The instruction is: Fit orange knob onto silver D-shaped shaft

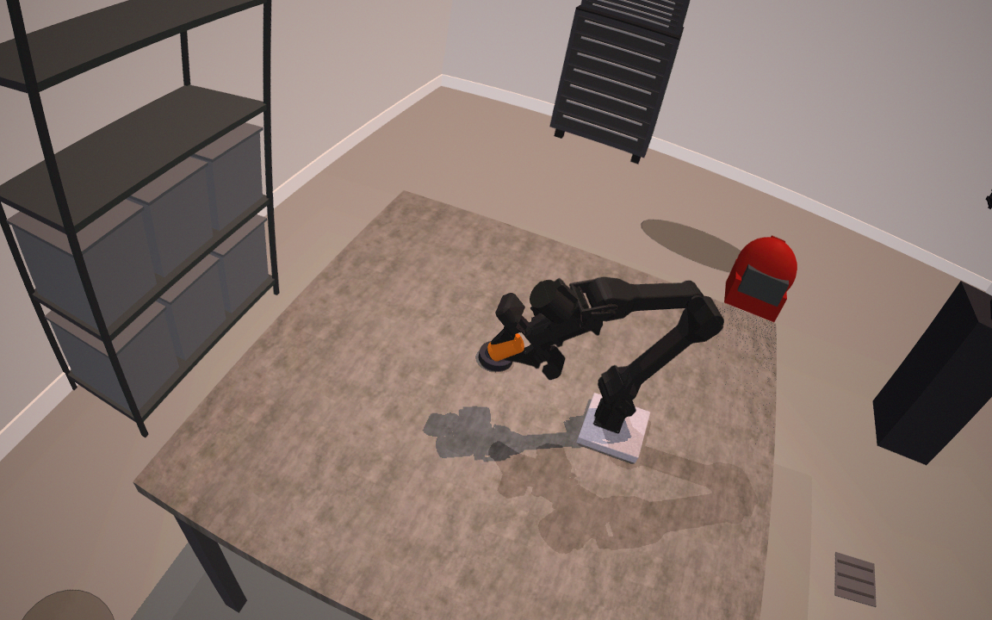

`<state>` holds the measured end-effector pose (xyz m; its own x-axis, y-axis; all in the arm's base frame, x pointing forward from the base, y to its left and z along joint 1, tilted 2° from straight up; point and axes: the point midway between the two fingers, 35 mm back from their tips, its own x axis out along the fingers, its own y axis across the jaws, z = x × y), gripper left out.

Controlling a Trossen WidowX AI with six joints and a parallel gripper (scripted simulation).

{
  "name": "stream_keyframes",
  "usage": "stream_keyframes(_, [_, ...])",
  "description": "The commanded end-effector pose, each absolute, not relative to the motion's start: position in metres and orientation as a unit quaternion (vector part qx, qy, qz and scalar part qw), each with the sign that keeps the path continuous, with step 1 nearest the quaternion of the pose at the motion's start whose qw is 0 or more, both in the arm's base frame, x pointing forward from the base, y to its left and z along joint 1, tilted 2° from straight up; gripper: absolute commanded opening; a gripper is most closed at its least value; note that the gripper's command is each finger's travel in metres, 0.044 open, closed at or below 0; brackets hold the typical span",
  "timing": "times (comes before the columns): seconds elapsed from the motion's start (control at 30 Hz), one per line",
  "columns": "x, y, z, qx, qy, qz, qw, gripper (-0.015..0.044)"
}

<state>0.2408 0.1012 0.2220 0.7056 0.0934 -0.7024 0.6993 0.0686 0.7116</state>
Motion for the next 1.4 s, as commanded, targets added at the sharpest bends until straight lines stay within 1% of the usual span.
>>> stream_keyframes(0.0, [0.244, 0.102, 0.218, 0.632, 0.338, -0.259, 0.648, 0.0000])
stream_keyframes(1.07, [0.264, 0.105, 0.167, 0.496, 0.518, -0.448, 0.534, 0.0000])
stream_keyframes(1.37, [0.271, 0.108, 0.140, 0.495, 0.519, -0.449, 0.533, 0.0000])
